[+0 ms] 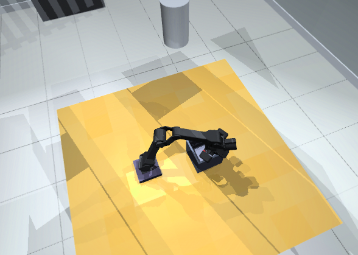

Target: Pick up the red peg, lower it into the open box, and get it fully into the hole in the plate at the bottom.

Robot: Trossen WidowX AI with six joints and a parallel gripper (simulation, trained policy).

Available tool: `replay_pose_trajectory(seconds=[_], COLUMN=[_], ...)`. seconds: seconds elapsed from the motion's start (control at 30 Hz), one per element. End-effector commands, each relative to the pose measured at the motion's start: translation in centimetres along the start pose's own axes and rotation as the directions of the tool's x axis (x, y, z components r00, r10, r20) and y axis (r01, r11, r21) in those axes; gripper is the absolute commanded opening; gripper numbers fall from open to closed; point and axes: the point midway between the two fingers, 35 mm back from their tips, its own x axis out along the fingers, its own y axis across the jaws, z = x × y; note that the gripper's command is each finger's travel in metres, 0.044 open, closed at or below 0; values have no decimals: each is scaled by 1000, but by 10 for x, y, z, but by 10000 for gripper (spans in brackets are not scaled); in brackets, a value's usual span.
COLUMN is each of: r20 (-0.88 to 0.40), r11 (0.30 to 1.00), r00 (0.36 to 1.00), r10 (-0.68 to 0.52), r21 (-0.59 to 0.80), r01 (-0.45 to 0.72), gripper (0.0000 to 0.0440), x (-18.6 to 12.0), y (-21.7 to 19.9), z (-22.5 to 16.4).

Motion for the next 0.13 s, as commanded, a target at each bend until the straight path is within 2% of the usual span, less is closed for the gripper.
replay_pose_trajectory(seconds=[0.0,0.1], r20=[0,-4], r11=[999,998], r00=[1000,999], r10=[29,48], r21=[-23,-40], r01=[-29,-48], gripper=[146,146], x=[-4,-5], y=[6,9], z=[5,8])
